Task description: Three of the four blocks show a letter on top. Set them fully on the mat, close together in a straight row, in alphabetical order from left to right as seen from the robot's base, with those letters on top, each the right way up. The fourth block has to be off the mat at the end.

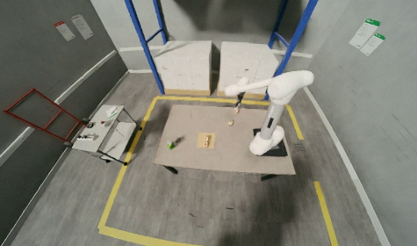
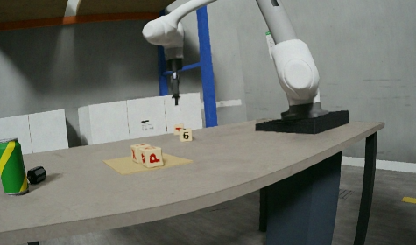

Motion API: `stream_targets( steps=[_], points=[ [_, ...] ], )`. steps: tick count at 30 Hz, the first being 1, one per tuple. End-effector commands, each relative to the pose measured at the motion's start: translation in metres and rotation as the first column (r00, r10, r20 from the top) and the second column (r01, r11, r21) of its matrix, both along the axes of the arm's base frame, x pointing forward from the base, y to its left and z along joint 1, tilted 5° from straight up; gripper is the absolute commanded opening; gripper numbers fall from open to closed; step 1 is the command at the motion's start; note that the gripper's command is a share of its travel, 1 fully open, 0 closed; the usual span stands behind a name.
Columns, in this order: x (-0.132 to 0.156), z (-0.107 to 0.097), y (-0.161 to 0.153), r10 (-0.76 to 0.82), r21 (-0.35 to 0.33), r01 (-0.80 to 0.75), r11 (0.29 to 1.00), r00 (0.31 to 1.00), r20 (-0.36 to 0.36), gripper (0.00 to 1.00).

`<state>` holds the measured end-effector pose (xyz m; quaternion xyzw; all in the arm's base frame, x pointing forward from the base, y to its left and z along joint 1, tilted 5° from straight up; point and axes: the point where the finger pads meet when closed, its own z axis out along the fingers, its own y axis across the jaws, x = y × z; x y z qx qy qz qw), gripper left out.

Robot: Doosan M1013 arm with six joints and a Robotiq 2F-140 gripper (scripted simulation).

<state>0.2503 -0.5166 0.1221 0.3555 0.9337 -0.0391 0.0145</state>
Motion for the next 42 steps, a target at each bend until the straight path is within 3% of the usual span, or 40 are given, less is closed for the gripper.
stream_targets(
  steps=[1,25,42],
  points=[
    [0.0,-0.002,0.0,0.0,-0.001,0.0,1.0,1.0,0.001,0.55],
    [0.001,-0.034,-0.003,0.0,-0.001,0.0,1.0,1.0,0.001,0.55],
    [0.001,-0.039,-0.004,0.0,-0.001,0.0,1.0,1.0,0.001,0.55]
  ],
)
